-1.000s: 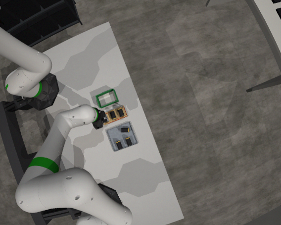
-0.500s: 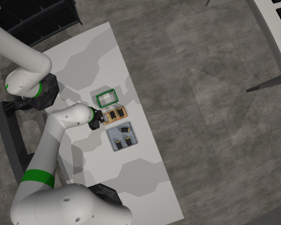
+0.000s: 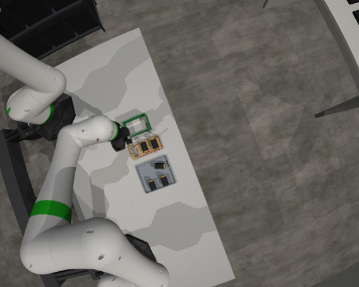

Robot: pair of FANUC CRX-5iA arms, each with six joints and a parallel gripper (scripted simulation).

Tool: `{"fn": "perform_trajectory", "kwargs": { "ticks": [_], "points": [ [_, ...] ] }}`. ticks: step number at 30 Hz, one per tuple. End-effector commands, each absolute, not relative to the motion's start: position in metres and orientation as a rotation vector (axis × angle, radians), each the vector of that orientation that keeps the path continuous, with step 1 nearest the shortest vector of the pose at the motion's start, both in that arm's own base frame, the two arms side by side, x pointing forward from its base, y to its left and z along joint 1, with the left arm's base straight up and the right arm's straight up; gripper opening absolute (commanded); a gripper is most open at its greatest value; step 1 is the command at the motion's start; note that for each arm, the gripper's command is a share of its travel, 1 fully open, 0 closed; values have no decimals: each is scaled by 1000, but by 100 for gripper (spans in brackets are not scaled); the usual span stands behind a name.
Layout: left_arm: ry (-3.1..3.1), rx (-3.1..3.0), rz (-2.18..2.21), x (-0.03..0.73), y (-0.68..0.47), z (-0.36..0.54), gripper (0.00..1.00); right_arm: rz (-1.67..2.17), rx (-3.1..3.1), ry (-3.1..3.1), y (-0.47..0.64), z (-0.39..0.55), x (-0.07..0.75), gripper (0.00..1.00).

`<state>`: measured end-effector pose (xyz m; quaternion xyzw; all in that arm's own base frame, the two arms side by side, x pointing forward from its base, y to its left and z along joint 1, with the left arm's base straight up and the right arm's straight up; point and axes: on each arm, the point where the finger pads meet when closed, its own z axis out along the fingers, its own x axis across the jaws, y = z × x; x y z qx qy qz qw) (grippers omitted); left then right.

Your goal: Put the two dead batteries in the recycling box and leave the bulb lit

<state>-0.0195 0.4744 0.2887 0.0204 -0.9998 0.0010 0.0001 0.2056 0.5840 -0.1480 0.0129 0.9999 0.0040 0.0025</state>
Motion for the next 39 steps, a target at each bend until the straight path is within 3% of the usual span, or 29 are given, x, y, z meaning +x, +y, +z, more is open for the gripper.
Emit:
{"fn": "perform_trajectory", "kwargs": {
  "ticks": [1,34,39],
  "points": [
    [-3141,64,0,-19,475,290,100,4,40,3141,631,-148,219,57],
    [-3141,64,0,-19,475,290,100,4,40,3141,657,-148,227,57],
    [-3141,64,0,-19,475,290,100,4,40,3141,657,-194,227,57]
  ]
}}
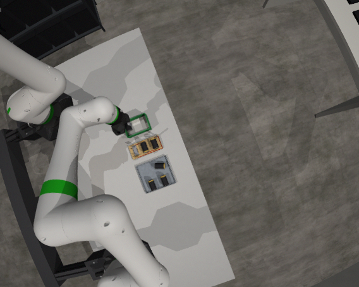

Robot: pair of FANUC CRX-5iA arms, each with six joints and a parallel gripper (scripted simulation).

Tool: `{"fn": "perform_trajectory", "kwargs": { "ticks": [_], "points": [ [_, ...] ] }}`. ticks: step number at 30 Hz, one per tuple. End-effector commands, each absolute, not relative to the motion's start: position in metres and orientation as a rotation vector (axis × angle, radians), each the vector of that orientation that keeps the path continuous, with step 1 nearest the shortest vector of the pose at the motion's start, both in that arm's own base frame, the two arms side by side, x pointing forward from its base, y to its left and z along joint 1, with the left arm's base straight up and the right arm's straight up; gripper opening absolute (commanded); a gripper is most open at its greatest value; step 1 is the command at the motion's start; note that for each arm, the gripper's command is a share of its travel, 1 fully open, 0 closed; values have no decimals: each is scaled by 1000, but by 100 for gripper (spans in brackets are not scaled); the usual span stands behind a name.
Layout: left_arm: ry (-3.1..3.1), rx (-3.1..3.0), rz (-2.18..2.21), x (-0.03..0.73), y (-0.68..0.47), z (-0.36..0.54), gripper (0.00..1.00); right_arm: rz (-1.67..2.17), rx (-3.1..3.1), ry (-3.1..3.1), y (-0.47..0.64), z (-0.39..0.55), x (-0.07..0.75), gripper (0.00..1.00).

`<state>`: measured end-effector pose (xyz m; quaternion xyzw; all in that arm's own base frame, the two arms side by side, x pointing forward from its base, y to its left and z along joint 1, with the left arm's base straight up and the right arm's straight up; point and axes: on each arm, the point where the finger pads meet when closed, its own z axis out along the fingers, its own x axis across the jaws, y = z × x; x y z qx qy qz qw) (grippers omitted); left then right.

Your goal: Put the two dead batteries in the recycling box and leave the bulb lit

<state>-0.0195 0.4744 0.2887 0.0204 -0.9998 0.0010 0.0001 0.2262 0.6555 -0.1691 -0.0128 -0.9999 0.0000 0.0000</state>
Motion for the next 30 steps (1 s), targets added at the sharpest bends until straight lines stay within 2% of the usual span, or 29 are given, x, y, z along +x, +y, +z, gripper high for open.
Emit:
{"fn": "perform_trajectory", "kwargs": {
  "ticks": [1,30],
  "points": [
    [-3141,64,0,-19,475,290,100,-4,-40,-3142,657,-202,227,57],
    [-3141,64,0,-19,475,290,100,-4,-40,-3142,657,-206,227,57]
  ]
}}
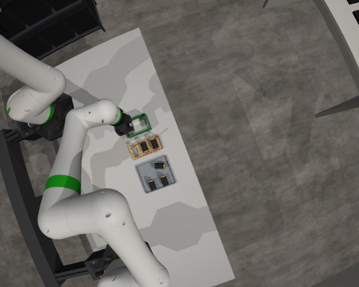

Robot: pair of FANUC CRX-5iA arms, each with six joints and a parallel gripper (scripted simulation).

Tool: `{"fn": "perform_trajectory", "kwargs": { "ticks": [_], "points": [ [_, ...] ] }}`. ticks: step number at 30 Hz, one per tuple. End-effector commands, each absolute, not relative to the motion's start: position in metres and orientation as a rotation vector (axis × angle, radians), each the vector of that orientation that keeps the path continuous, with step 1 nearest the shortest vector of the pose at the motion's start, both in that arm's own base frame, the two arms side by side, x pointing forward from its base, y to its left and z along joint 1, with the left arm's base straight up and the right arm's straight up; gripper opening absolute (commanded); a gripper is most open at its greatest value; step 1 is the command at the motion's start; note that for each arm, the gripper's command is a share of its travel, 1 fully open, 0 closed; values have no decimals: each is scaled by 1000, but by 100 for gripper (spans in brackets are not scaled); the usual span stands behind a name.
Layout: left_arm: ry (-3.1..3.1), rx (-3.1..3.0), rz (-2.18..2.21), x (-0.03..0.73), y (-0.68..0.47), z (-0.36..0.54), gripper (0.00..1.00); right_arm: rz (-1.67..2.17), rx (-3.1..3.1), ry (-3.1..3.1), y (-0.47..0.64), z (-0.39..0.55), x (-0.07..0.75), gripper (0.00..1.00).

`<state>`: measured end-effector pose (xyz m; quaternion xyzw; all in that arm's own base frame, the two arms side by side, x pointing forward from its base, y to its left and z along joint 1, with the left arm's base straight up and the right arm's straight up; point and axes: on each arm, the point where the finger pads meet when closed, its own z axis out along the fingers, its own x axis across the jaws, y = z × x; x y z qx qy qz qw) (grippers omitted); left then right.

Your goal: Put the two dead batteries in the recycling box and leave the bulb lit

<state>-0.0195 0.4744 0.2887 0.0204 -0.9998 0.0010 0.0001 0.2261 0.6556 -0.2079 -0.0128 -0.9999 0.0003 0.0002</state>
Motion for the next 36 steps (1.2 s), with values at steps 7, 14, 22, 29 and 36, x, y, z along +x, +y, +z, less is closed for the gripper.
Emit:
{"fn": "perform_trajectory", "kwargs": {
  "ticks": [7,14,22,29,36],
  "points": [
    [-3141,64,0,-19,475,290,100,-4,-40,-3142,657,-206,227,57],
    [-3141,64,0,-19,475,290,100,-4,-40,-3142,657,-210,227,57],
    [-3141,64,0,-19,475,290,100,-4,-40,-3142,657,-242,227,57],
    [-3141,64,0,-19,475,290,100,-4,-40,-3142,657,-263,227,57],
    [-3141,64,0,-19,475,290,100,-4,-40,-3142,657,-271,227,57]
  ]
}}
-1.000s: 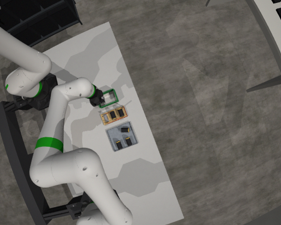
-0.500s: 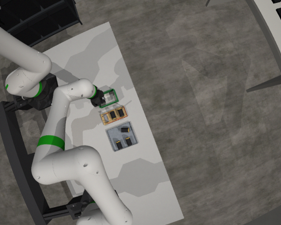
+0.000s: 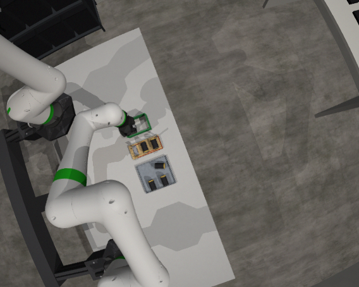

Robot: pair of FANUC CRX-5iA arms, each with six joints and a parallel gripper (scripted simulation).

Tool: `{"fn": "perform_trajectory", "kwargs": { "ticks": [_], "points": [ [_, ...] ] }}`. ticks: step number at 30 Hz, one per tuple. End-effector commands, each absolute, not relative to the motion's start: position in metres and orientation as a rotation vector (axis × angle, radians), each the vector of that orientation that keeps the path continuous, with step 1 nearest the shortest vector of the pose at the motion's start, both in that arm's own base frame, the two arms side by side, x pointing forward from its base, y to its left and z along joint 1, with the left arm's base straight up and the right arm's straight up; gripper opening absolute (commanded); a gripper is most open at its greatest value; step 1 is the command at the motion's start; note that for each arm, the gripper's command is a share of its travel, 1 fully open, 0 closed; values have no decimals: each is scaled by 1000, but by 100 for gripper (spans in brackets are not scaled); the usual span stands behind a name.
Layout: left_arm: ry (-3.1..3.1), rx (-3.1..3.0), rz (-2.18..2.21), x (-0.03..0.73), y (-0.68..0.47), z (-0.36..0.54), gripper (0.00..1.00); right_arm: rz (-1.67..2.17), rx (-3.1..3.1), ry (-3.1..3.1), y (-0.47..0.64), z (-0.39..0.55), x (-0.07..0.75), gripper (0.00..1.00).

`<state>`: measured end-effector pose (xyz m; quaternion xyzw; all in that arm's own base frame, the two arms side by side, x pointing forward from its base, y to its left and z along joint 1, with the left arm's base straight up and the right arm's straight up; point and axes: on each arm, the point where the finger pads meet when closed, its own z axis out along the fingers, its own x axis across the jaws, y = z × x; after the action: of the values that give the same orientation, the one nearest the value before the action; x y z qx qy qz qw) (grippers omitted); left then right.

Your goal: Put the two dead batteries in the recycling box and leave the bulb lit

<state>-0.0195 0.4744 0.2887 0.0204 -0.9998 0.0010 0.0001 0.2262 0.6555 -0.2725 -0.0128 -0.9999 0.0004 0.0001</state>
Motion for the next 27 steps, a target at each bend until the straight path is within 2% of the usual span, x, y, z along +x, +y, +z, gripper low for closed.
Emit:
{"fn": "perform_trajectory", "kwargs": {
  "ticks": [1,11,12,27],
  "points": [
    [-3141,64,0,-19,475,290,100,-4,-40,-3142,657,-271,227,57],
    [-3141,64,0,-19,475,290,100,-4,-40,-3142,657,-271,227,57],
    [-3141,64,0,-19,475,290,100,-4,-40,-3142,657,-271,227,90],
    [-3141,64,0,-19,475,290,100,-4,-40,-3142,657,-271,227,90]
  ]
}}
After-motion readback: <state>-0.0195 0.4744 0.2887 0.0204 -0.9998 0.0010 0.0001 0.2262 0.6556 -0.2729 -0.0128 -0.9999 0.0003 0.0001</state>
